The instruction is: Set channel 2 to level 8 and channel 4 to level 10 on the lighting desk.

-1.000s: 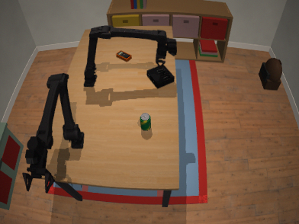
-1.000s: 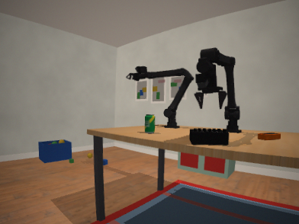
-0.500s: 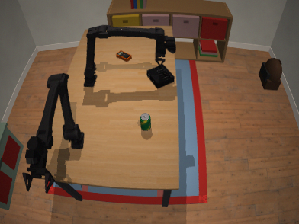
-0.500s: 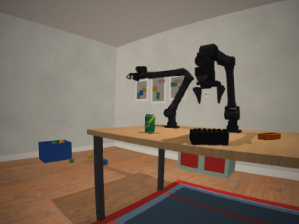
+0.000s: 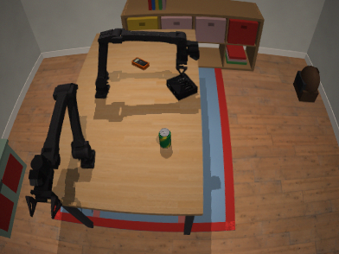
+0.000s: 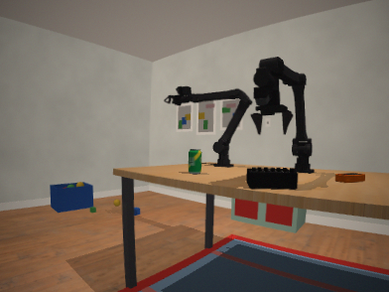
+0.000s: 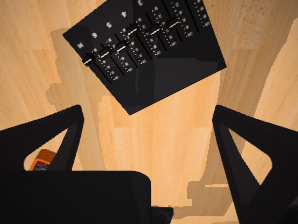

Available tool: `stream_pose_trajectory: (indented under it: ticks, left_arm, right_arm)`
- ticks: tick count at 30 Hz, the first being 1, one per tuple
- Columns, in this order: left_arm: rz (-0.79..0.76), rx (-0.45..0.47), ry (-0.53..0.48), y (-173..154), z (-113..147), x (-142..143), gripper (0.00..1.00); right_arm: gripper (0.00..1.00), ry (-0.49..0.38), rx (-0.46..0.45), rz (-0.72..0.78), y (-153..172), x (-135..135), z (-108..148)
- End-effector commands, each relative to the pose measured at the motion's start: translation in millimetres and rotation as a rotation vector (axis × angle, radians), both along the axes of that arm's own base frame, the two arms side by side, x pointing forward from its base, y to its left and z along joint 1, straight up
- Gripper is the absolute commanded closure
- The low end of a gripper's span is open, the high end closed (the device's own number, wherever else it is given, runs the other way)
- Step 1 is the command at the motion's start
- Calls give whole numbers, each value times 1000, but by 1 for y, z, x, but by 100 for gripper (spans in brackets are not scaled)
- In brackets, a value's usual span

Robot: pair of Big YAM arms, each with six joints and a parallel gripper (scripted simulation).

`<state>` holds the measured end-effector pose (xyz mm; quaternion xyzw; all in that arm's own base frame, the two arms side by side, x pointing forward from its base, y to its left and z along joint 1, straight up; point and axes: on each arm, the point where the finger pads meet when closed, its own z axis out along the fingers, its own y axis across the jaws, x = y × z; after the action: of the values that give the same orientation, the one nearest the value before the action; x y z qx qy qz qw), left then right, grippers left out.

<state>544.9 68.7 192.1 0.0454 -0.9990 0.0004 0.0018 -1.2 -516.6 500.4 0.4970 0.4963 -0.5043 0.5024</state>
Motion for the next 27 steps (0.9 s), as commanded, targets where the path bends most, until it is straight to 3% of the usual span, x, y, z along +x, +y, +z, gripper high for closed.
stream_pose_trajectory:
  ticks: [1, 11, 13, 15, 18, 22, 25, 26, 27]
  left_arm:
    - [13, 11, -61, 0, 27, 9, 0]
    - [13, 11, -61, 0, 27, 9, 0]
    - [28, 9, -50, -2, 10, 21, 0]
    - [118, 6, -63, -6, -1, 35, 0]
    - [359, 0, -62, -12, -40, 60, 0]
    - [528, -5, -61, -17, -69, 76, 0]
    - [544, -6, -61, -17, -72, 78, 0]
    - [567, -5, -57, -5, -61, 71, 0]
    - [569, -9, -84, -4, -45, 70, 100]
  right_arm:
    - [0, -5, 8, 8, -7, 3, -9]
    - [0, -5, 8, 8, -7, 3, -9]
    - [0, -5, 8, 8, -7, 3, -9]
    - [0, -5, 8, 8, -7, 3, -9]
    - [0, -5, 8, 8, -7, 3, -9]
    - [0, -5, 8, 8, -7, 3, -9]
    - [0, -5, 8, 8, -7, 3, -9]
    - [0, -5, 8, 8, -7, 3, -9]
    - [0, -5, 8, 8, -7, 3, -9]
